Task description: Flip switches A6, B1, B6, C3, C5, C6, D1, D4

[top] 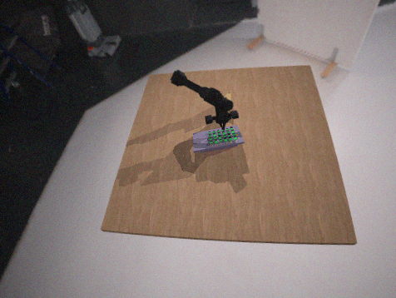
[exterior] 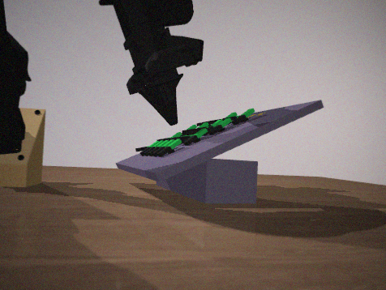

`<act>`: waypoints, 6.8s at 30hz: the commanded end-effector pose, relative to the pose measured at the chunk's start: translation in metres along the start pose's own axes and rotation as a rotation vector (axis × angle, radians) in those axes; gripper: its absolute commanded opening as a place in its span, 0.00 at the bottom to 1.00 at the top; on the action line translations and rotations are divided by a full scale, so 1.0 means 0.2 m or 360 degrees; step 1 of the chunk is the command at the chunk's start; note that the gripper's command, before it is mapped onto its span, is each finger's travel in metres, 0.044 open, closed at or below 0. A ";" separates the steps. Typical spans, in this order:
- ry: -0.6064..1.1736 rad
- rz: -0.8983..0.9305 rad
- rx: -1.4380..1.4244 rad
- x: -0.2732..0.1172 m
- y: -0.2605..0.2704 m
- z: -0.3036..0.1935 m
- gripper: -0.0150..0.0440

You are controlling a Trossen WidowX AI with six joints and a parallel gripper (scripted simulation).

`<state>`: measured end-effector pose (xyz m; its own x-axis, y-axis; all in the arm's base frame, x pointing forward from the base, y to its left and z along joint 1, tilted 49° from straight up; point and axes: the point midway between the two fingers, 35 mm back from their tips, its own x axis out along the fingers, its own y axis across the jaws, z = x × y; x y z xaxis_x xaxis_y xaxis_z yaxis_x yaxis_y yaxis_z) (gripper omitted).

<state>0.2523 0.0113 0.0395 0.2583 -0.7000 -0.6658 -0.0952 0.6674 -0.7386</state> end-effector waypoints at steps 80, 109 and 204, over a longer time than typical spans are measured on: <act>-0.0100 0.0004 0.0015 0.08 -0.28 -0.08 0.25; -0.0100 0.0004 0.0015 0.10 -0.28 -0.08 0.25; -0.0017 0.0003 0.0016 0.08 -0.42 0.02 0.25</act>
<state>0.2680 -0.0553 0.0930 0.2694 -0.6995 -0.6619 -0.0816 0.6682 -0.7395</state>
